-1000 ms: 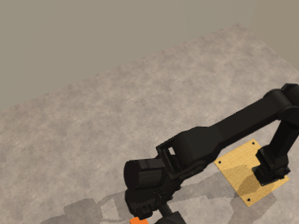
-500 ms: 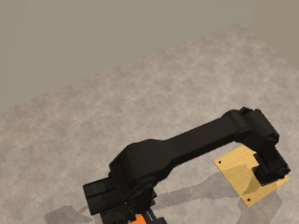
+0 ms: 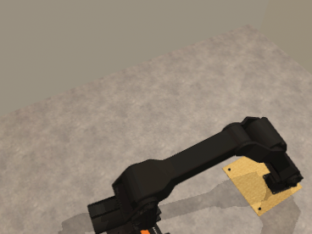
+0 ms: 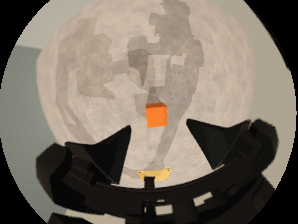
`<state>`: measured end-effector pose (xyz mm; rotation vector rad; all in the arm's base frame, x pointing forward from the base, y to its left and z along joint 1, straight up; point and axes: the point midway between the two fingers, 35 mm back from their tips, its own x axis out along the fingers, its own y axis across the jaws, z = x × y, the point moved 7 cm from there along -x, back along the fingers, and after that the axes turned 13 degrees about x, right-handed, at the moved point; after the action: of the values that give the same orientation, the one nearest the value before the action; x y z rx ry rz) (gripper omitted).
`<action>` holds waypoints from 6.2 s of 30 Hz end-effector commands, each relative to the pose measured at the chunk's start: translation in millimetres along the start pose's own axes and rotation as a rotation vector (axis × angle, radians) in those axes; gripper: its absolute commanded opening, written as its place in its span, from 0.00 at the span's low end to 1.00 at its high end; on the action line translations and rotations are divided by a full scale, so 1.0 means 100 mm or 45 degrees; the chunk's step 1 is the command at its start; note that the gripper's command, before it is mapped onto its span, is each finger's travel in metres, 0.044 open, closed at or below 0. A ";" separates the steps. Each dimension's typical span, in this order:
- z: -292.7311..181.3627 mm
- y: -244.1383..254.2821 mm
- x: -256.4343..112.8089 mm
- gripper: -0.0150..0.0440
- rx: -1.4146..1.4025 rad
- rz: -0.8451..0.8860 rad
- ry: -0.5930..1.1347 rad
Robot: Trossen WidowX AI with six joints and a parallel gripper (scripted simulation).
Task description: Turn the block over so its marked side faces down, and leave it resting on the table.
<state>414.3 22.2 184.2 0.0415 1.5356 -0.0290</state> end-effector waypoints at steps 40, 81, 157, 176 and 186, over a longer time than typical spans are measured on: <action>-0.01 -0.01 0.46 0.51 0.004 -0.005 -0.001; -0.11 -0.04 0.25 0.25 0.010 0.060 -0.267; -0.67 -0.16 0.92 0.25 0.001 0.298 -1.321; -0.67 -0.16 0.92 0.97 0.001 0.298 -1.321; -0.67 -0.16 0.92 1.00 0.001 0.298 -1.321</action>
<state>350.1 9.6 90.5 0.1727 0.4862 0.1175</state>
